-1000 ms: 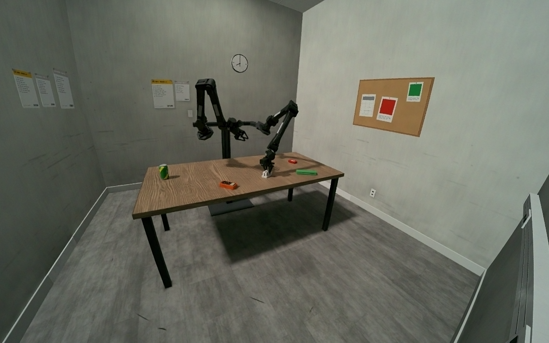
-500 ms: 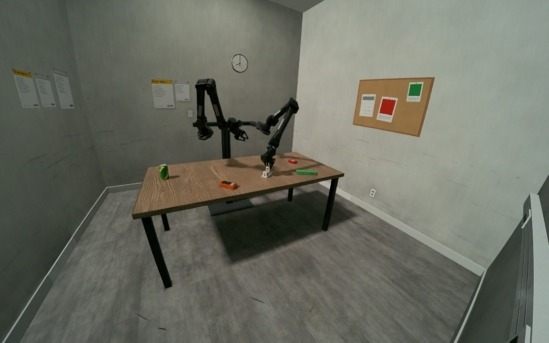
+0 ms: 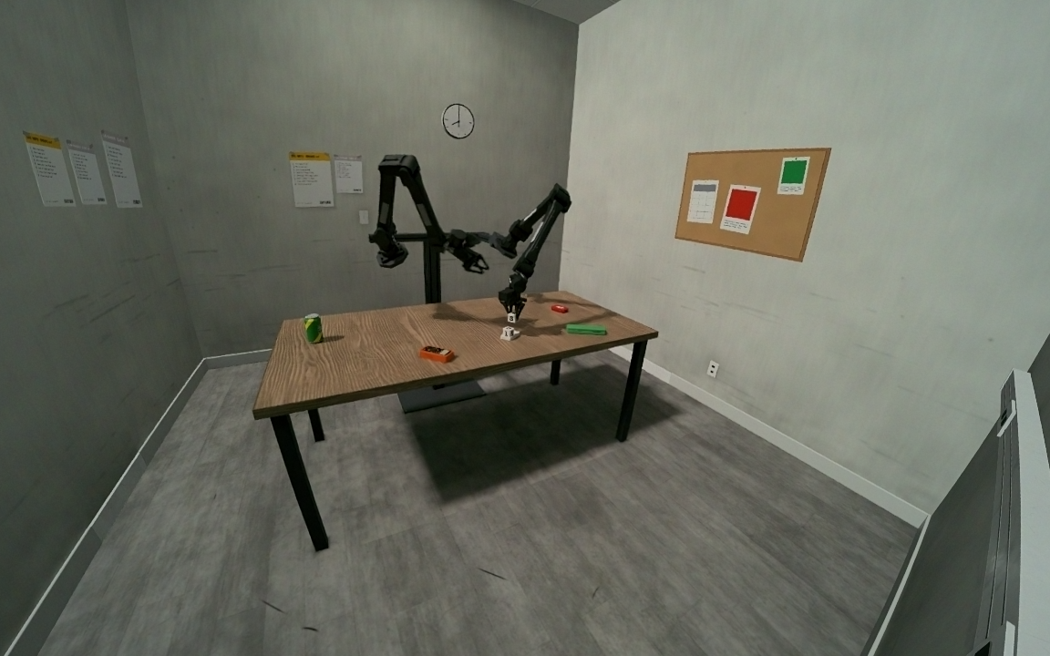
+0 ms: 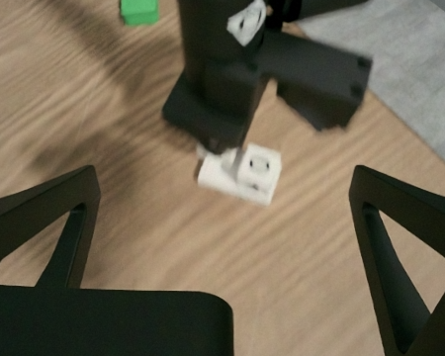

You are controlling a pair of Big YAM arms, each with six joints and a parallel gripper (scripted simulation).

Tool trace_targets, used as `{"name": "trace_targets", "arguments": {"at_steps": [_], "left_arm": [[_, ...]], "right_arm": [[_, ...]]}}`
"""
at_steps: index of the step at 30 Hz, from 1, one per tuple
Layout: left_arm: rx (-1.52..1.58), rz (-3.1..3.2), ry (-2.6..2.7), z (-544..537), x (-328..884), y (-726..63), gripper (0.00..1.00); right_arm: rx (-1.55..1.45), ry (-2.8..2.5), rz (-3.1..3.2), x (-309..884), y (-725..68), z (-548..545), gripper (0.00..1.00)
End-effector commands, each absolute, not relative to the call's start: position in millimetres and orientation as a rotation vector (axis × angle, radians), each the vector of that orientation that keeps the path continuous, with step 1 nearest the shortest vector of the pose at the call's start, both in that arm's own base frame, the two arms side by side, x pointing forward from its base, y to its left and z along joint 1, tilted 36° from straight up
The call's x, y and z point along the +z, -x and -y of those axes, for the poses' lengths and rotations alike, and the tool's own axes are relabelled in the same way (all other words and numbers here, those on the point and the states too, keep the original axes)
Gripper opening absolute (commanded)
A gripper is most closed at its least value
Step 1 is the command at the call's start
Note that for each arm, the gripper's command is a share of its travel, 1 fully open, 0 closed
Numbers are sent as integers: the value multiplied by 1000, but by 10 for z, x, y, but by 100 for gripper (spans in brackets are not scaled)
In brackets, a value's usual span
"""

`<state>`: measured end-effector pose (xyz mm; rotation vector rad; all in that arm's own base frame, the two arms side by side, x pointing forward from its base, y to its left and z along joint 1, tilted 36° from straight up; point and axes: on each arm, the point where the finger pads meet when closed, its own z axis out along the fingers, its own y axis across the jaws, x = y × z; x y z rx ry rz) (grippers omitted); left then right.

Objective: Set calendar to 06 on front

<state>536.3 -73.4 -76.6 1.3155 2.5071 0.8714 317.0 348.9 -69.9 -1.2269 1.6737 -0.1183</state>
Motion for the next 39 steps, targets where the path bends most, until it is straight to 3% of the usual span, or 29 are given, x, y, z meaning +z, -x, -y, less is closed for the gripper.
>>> {"name": "trace_targets", "arguments": {"at_steps": [1,24,39], "left_arm": [[866,-2465,-1310,952,-555,-5384,35],[880,-2476,-1380,-559,-366,-6415,35],[880,-2448,-1383,-247,-214,-6469,35]], "right_arm": [[-142,1236,-1674,-827,-3478,-3711,100],[-123,1220,-1660,-828,-3796,-4043,100],[-113,1211,-1658,-811,-3757,-4039,100]]}}
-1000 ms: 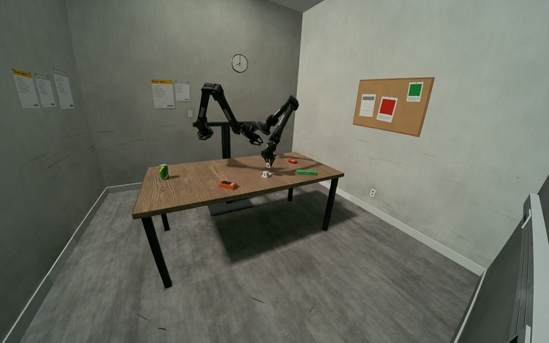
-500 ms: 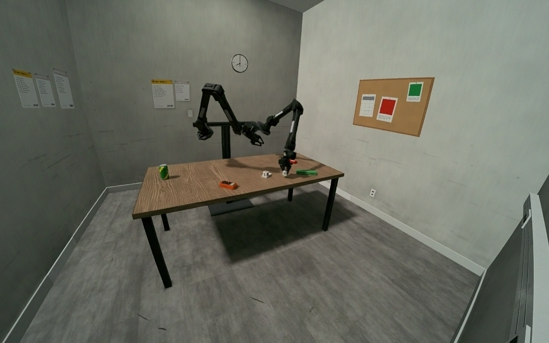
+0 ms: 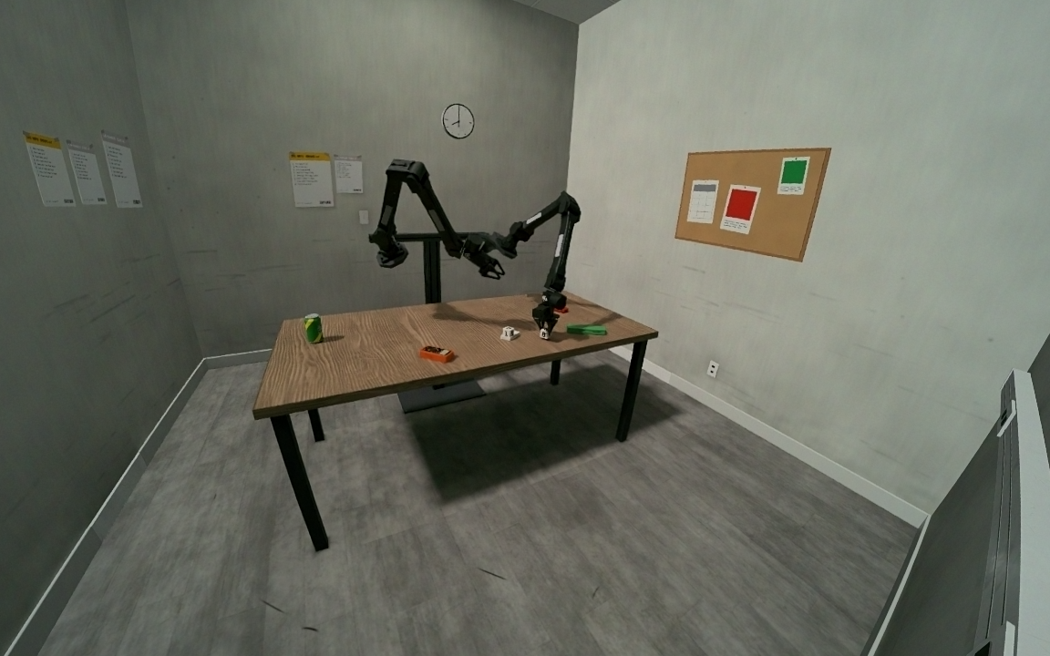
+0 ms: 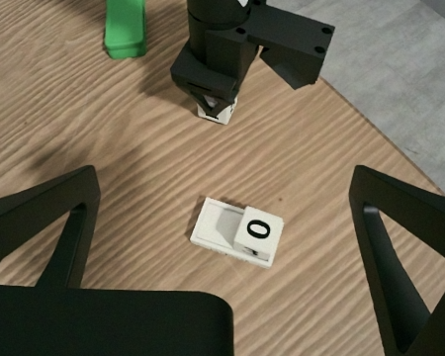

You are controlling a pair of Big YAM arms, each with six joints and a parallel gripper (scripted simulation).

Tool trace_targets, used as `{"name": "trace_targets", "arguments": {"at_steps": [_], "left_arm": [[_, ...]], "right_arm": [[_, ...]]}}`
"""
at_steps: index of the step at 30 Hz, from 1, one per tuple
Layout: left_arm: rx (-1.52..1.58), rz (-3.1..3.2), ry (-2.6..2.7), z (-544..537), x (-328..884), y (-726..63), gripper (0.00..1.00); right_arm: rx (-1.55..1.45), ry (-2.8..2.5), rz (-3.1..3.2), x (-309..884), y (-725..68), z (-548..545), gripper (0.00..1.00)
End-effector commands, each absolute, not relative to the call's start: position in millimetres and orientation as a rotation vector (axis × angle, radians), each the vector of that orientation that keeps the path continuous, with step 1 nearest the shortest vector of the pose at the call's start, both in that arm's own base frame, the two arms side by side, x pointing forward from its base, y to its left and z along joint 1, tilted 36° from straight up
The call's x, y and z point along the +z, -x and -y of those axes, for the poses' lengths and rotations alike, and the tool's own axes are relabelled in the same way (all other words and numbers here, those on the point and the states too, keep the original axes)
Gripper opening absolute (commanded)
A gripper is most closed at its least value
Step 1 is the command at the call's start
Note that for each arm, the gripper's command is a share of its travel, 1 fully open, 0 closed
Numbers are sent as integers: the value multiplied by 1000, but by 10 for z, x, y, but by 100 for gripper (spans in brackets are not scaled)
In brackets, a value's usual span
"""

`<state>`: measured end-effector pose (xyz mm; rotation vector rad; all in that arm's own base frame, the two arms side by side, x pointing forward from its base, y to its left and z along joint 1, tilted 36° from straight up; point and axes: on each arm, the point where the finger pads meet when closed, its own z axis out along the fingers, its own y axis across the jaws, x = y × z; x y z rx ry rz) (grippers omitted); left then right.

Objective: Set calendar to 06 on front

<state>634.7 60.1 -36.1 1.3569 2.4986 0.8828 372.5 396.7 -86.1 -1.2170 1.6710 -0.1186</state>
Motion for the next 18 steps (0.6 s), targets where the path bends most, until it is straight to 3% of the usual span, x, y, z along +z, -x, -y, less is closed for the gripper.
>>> {"name": "trace_targets", "arguments": {"at_steps": [1,18], "left_arm": [[880,-2448,-1383,-228,-209,-6472,35],[882,-2473,-1382,-538,-400,-6464,35]], "right_arm": [[-113,1211,-1658,-811,-3757,-4039,100],[-113,1211,-1658,-811,-3757,-4039,100]]}}
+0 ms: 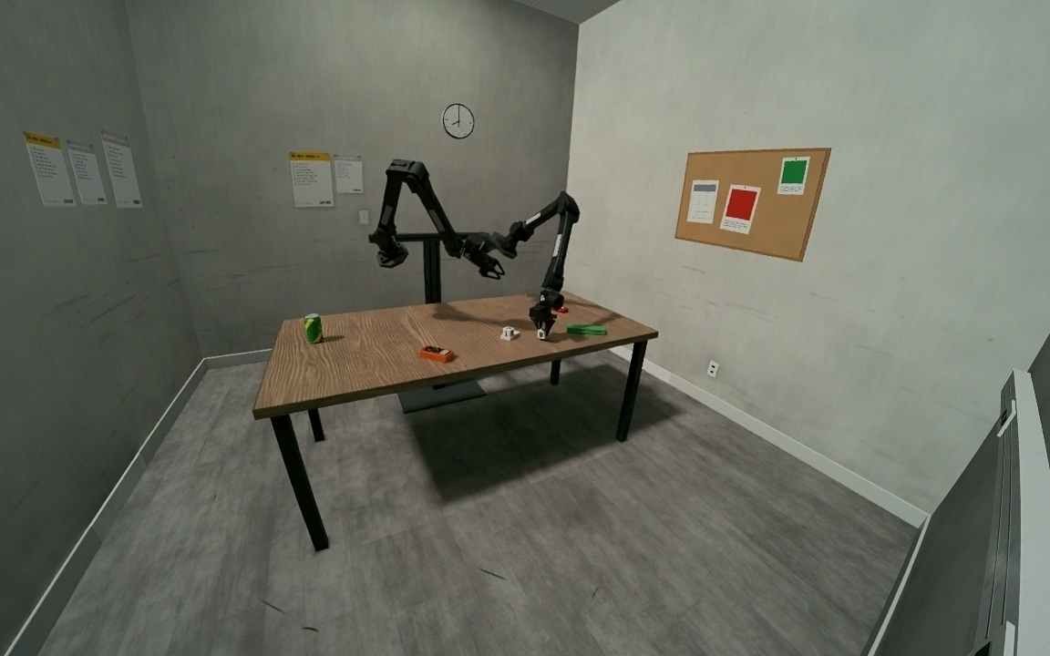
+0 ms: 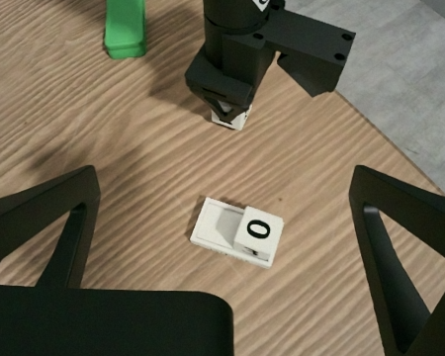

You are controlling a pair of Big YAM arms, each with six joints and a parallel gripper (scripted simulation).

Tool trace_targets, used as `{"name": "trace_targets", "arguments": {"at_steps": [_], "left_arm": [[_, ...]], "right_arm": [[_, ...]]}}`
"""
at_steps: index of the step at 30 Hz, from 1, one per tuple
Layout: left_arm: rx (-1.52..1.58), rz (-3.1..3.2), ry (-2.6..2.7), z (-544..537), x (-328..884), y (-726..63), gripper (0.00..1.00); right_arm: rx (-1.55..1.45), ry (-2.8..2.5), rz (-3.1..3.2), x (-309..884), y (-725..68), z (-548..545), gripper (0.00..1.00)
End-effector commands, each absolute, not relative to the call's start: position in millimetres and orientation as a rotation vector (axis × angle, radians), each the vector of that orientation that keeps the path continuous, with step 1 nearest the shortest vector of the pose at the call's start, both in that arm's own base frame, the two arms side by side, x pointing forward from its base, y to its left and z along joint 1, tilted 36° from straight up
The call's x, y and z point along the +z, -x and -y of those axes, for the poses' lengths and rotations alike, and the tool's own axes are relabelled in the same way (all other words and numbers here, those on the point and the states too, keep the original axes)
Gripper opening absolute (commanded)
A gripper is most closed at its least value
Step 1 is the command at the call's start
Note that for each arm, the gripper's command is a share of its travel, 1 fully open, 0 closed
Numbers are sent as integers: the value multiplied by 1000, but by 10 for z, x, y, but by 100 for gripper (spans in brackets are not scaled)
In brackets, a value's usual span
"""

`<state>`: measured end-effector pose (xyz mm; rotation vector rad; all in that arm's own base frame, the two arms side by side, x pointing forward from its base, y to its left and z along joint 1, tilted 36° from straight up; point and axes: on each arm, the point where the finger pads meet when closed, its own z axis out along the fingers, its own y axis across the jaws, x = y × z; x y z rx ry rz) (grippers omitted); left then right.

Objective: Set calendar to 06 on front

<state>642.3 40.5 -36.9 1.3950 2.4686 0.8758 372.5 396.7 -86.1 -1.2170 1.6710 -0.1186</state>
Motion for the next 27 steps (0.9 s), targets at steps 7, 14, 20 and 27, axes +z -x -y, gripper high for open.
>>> {"name": "trace_targets", "arguments": {"at_steps": [7,14,20,27], "left_arm": [[880,-2477,-1384,-559,-443,-6450,35],[875,-2484,-1393,-599,-515,-6390,35],[878,-2480,-1389,-618,-512,-6409,35],[883,-2472,-1376,-630,-483,-6487,35]], "right_arm": [[-113,1211,-1658,-811,-3757,-4039,100],[-113,1211,-1658,-811,-3757,-4039,100],[-113,1211,-1658,-811,-3757,-4039,100],[-113,1211,-1658,-811,-3757,-4039,100]]}}
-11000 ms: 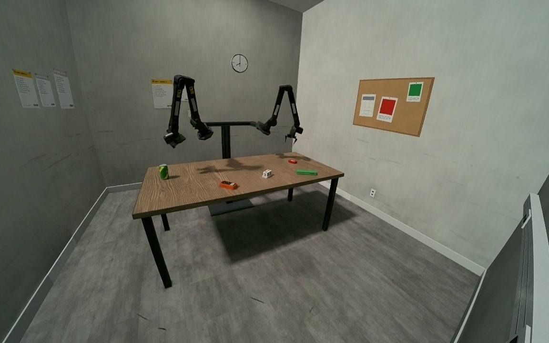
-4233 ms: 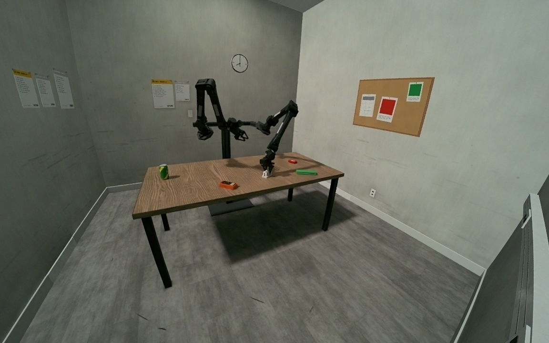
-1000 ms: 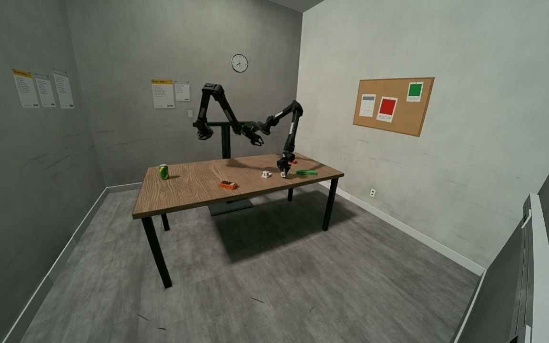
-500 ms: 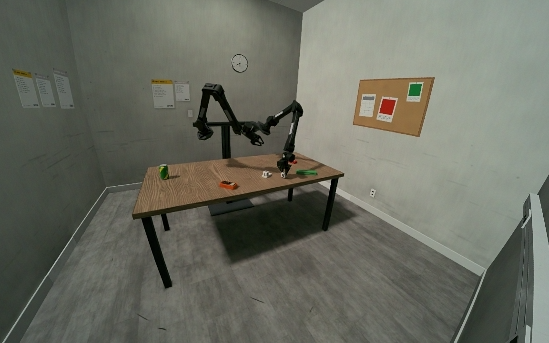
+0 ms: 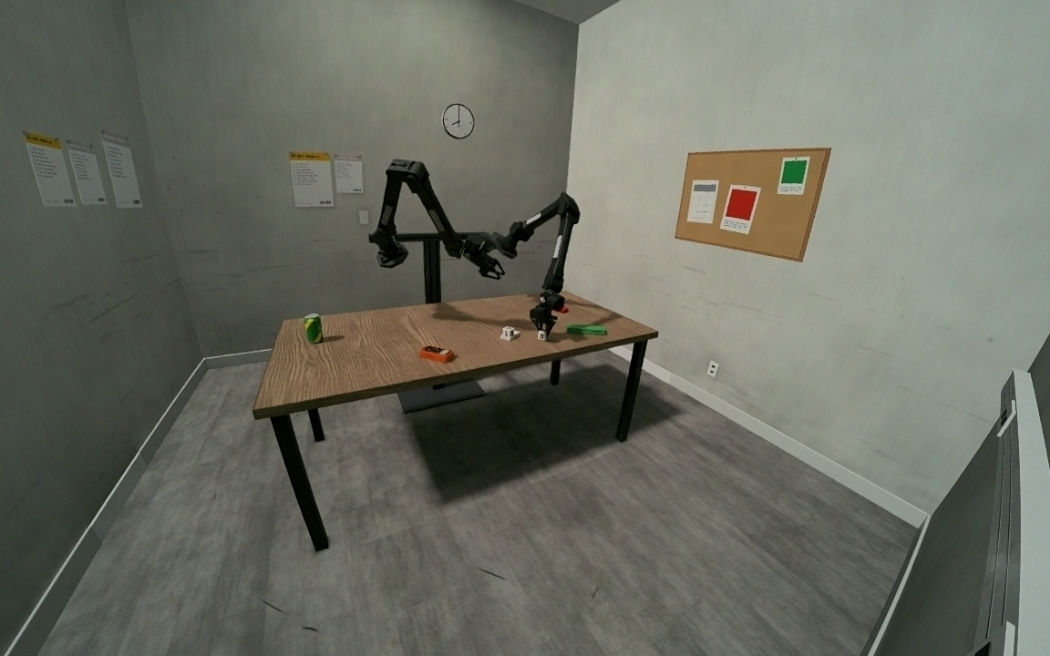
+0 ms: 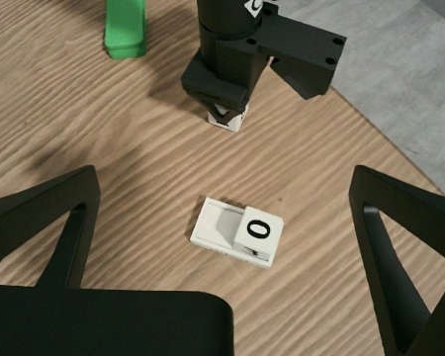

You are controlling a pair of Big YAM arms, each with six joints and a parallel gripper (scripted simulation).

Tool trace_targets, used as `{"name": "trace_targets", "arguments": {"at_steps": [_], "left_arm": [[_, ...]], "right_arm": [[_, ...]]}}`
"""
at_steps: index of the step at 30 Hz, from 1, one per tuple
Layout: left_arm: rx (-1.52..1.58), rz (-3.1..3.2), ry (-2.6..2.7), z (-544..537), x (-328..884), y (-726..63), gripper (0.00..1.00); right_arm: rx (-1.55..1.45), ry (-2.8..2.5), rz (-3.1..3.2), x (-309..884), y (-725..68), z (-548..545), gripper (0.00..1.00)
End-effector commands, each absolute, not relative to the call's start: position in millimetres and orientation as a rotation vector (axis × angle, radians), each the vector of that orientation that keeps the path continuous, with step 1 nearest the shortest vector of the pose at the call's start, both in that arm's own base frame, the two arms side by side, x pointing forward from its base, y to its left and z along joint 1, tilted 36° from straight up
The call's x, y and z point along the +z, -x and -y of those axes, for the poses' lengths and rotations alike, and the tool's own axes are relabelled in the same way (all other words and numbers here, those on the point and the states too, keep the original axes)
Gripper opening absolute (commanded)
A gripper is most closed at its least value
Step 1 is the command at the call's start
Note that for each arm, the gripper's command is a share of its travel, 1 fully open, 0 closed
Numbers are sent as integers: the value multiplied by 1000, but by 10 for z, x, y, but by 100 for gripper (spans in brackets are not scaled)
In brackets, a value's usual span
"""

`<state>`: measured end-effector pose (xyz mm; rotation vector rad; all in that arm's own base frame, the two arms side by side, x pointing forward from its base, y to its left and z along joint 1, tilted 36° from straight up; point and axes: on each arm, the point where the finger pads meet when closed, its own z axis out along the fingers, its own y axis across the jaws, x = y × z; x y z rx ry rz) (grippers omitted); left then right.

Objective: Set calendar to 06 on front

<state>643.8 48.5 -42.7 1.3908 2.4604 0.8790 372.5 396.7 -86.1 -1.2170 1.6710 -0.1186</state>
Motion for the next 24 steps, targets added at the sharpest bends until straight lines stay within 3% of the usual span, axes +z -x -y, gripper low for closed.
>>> {"name": "trace_targets", "arguments": {"at_steps": [1,13,16,24], "left_arm": [[884,-2470,-1376,-634,-490,-6493,35],[882,-2455,-1378,-520,-366,-6474,35],[883,-2454,-1372,-513,-259,-6470,64],[869,-2478,-1388,-449,-172,-6330,65]], "right_arm": [[-113,1211,-1658,-811,-3757,-4039,100],[-113,1211,-1658,-811,-3757,-4039,100],[-113,1211,-1658,-811,-3757,-4039,100],[-113,1211,-1658,-811,-3757,-4039,100]]}}
